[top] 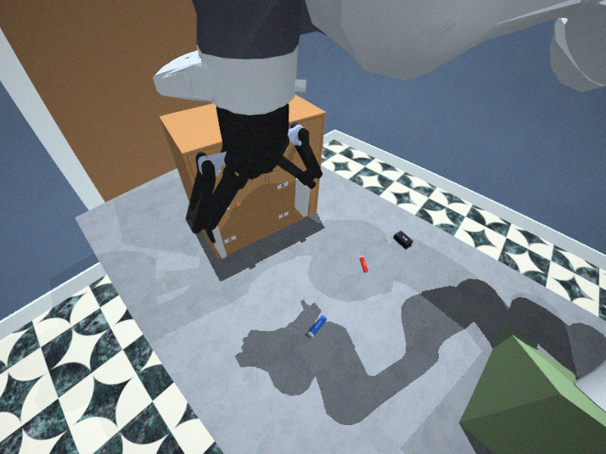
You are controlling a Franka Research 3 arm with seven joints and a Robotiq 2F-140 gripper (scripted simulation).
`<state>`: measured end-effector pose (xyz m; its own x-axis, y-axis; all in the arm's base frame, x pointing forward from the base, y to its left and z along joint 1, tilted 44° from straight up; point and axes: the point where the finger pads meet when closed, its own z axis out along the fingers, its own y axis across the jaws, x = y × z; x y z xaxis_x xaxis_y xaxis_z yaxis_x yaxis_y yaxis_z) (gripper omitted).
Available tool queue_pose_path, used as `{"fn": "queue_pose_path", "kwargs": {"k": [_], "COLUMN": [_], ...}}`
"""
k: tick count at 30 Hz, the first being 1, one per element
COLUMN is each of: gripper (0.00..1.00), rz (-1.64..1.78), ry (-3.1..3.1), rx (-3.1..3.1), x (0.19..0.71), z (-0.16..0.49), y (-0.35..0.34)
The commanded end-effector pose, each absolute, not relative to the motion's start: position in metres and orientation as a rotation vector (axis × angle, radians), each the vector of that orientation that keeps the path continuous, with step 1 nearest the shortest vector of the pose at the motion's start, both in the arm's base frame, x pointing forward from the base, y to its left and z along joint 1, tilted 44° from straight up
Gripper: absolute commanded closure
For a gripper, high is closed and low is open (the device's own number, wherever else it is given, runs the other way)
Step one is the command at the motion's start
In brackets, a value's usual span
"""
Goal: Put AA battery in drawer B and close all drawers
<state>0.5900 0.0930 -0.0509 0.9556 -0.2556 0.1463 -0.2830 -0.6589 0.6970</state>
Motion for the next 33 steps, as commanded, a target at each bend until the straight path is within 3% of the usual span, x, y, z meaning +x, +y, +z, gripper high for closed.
{"fn": "queue_pose_path", "kwargs": {"k": [1, 19, 33], "gripper": [0.0, 0.0, 0.0], "rz": [0.104, 0.437, 0.997], "ry": [-0.384, -0.236, 0.032], "rx": [2.321, 2.262, 2.064], "x": [0.596, 0.611, 0.639], "z": [-0.052, -0.063, -0.083], "y": [0.094, 0.075, 0.042]}}
